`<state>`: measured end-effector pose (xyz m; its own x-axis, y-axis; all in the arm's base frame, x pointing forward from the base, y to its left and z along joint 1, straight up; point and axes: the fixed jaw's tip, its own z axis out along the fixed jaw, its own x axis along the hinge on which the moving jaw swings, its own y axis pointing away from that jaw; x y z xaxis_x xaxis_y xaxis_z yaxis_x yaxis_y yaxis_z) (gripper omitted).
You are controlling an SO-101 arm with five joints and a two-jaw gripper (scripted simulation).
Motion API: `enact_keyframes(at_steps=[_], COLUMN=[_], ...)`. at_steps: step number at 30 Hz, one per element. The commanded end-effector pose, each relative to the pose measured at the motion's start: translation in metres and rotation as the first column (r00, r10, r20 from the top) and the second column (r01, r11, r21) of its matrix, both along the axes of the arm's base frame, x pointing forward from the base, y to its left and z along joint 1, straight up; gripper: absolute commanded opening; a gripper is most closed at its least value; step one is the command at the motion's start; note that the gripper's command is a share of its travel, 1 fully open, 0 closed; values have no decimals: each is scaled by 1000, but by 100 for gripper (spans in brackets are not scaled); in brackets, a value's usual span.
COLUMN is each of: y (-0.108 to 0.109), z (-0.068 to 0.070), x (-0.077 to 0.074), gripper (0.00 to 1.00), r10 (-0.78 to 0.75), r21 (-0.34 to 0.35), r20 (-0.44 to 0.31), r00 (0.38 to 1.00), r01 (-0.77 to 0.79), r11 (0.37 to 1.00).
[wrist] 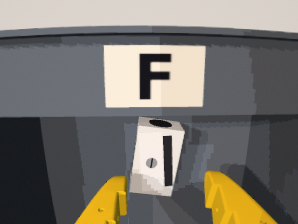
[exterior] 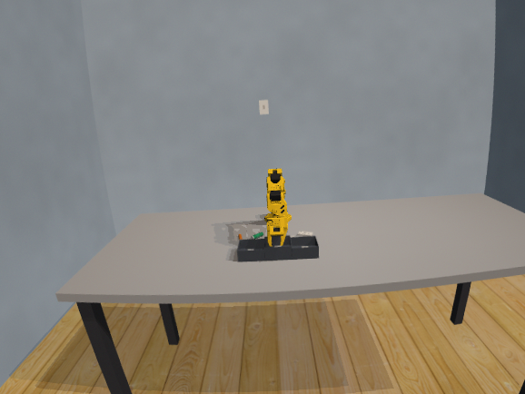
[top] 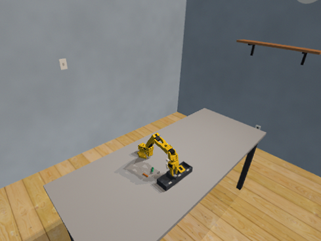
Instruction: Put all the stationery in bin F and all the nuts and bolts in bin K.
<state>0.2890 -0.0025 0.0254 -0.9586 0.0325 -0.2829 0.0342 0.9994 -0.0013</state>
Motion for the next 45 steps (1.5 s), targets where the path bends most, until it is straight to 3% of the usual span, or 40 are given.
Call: enact_keyframes(at_steps=[1, 7, 25, 45], y=[2, 2, 2, 2], z=[10, 16, 55, 58], x=[5, 4, -7, -8], gripper=[17, 17, 17, 17], r10=[-1, -1, -1, -1], r21=[2, 2, 2, 2], r20=[46, 46, 46, 46], r00=[999, 999, 999, 999], r01=[1, 1, 1, 1], r11=[1000, 1000, 1000, 1000])
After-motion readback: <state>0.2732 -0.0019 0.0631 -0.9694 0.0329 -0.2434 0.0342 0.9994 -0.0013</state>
